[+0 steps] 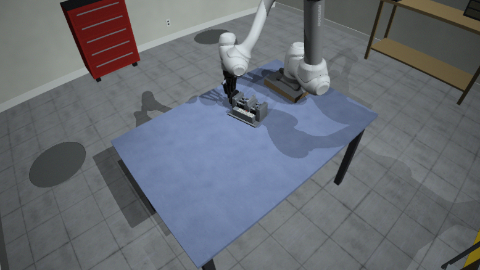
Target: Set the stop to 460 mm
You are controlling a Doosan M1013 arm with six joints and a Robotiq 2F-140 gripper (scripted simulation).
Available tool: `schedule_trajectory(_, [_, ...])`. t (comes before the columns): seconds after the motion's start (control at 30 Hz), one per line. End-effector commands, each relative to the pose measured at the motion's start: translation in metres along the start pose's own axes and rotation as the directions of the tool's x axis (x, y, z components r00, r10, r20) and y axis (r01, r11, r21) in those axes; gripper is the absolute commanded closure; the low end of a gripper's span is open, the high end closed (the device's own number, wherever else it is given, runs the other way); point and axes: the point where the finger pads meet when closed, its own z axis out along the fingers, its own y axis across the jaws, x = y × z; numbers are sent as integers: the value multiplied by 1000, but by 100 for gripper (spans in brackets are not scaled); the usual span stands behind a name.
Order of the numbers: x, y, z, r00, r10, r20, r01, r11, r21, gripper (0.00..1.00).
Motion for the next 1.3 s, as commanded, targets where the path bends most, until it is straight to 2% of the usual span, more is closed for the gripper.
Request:
schedule_trajectory(0.0, [0, -6, 1, 1000, 1, 0, -1, 1000, 1, 96])
schedule_trajectory(0.33, [0, -22, -2, 1000, 1, 0, -1, 1000, 1, 96])
schedule_trajectory(0.7, [0, -40, -19, 1000, 1, 0, -1, 1000, 1, 96])
schedule_trajectory(1.27, [0, -40, -47, 1000, 1, 0, -1, 1000, 1, 96])
